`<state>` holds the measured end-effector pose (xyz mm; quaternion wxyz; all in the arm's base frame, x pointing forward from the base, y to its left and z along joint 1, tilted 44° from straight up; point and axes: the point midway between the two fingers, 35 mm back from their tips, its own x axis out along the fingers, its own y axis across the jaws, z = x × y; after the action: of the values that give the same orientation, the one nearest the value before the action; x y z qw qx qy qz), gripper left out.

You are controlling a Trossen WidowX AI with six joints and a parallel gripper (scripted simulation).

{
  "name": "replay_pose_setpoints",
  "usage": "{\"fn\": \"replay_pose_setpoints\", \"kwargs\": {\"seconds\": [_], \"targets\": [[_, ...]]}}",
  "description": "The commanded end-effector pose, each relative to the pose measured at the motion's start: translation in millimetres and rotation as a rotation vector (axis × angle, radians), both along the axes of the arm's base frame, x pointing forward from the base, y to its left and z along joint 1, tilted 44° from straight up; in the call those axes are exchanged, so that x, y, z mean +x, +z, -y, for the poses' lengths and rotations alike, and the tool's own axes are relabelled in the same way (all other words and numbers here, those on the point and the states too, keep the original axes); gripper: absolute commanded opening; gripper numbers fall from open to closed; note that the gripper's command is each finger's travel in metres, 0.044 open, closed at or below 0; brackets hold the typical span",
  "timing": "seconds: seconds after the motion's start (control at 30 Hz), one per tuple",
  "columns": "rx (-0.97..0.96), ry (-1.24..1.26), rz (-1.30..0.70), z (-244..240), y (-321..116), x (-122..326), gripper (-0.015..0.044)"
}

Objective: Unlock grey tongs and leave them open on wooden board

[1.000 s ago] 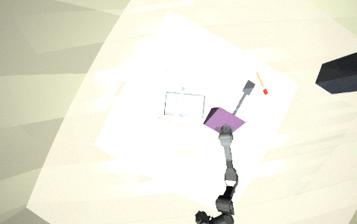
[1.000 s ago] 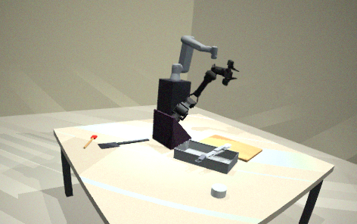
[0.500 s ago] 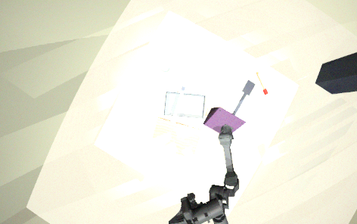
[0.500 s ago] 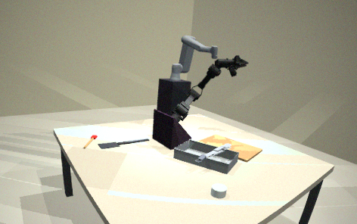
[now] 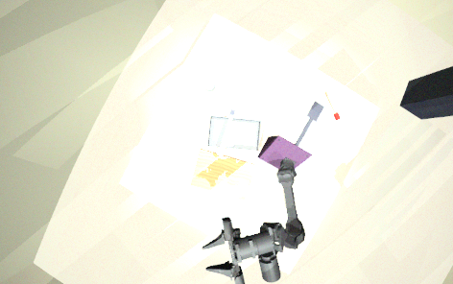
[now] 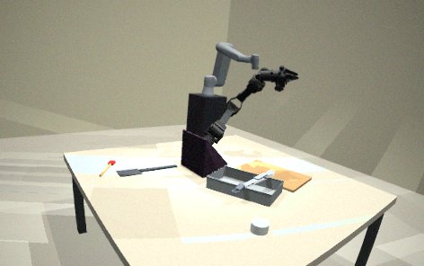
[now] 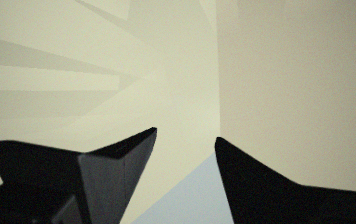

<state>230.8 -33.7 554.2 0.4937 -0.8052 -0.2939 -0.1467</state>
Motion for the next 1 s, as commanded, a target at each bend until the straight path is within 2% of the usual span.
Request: {"fn": "replay_pose_setpoints", "kwargs": {"seconds": [0.0, 0.23, 0.47, 0.73, 0.97], "targets": [[0.143, 0.054, -0.108, 16, -18, 24, 0.0260], [0.681, 0.251, -0.497, 54, -96, 95, 0.0260], [1.367, 0.396, -0.892, 79, -199, 150, 0.0260], [2.094, 0.416, -1.186, 83, -305, 176, 0.0260], [2.806, 0.283, -1.317, 74, -398, 179, 0.0260]]}}
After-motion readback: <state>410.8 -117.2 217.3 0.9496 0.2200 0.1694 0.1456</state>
